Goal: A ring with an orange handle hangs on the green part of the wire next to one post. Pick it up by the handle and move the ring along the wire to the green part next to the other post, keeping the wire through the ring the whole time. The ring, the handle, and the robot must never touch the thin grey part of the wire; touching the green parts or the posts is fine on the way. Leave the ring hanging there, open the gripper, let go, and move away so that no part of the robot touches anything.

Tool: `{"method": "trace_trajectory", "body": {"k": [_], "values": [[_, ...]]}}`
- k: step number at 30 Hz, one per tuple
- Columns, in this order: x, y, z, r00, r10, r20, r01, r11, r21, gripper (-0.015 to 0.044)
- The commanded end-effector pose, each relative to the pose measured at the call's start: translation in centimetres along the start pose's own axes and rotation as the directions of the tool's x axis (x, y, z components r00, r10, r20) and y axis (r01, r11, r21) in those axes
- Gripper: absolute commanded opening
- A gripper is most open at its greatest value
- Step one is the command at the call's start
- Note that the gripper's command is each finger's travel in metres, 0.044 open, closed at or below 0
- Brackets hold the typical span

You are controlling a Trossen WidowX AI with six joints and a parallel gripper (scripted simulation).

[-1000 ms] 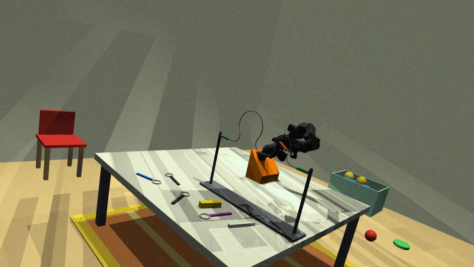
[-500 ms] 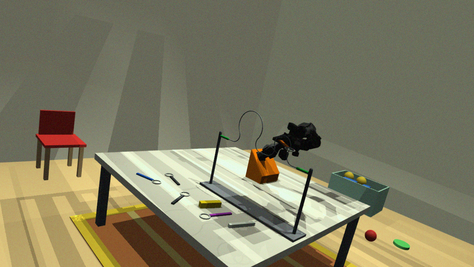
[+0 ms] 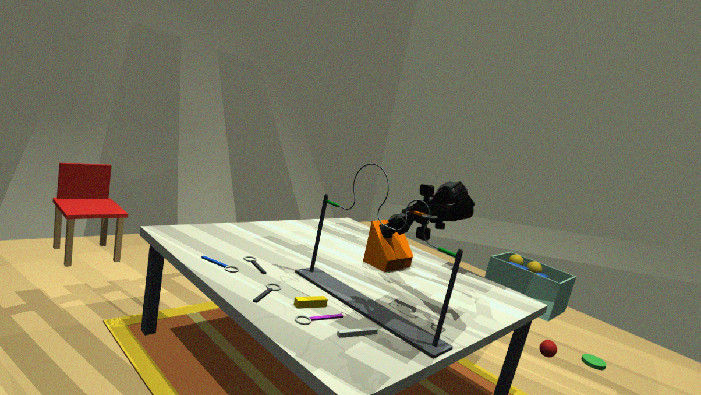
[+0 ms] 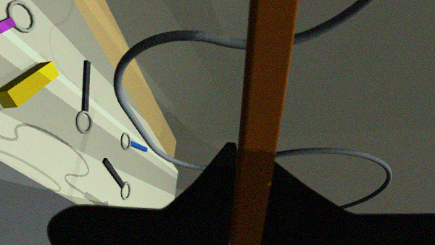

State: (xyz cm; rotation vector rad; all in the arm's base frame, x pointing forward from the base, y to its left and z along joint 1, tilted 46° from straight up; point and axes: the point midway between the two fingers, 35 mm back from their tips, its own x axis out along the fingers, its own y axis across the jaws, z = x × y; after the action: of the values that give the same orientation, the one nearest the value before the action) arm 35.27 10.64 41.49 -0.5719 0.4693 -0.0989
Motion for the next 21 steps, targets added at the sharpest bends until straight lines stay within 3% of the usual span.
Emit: {"method": "trace_trajectory", "body": {"k": [1,21], "values": [[-0.1,0.5,0.1,0.999,0.045,0.003,-0.045,0.996,0.078,-0.0150],[-0.4,3.2,0.8,0.966,0.252,0.065,-0.254,0.864,0.434,-0.0150]]}}
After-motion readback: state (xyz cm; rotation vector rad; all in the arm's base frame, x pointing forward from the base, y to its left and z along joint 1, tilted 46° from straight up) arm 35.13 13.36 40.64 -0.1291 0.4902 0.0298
